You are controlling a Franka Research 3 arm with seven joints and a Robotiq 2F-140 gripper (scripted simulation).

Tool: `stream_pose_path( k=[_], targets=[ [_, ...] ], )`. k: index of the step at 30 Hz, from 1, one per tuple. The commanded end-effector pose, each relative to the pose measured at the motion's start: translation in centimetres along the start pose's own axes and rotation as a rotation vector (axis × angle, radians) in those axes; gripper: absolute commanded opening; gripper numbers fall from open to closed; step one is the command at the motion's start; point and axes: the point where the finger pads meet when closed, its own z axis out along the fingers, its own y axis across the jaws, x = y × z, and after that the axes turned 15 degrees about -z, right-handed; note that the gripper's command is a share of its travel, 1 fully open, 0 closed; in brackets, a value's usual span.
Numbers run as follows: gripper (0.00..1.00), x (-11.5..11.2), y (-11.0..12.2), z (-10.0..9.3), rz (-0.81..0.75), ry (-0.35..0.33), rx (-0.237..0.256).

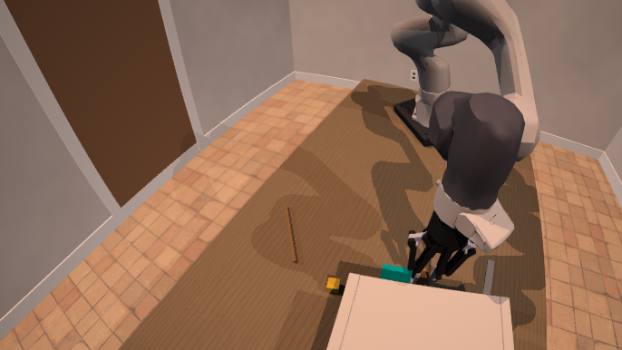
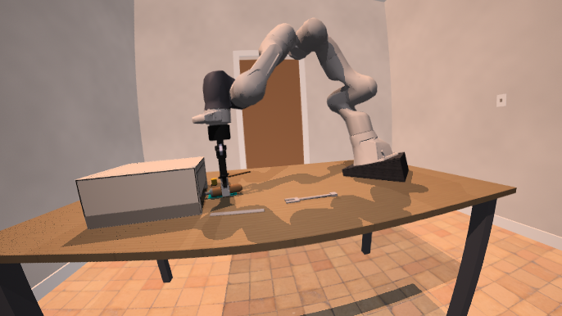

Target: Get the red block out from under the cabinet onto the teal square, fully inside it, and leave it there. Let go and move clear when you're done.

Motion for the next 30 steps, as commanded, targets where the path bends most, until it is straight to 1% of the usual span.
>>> stream_pose_path(
  k=[1, 30],
  targets=[
    [0.0, 0.18, -0.01, -0.17, -0.01, 0.006, -0.001],
    [0.0, -0.08, -0.08, -0.17, -0.01, 0.006, -0.001]
  ],
)
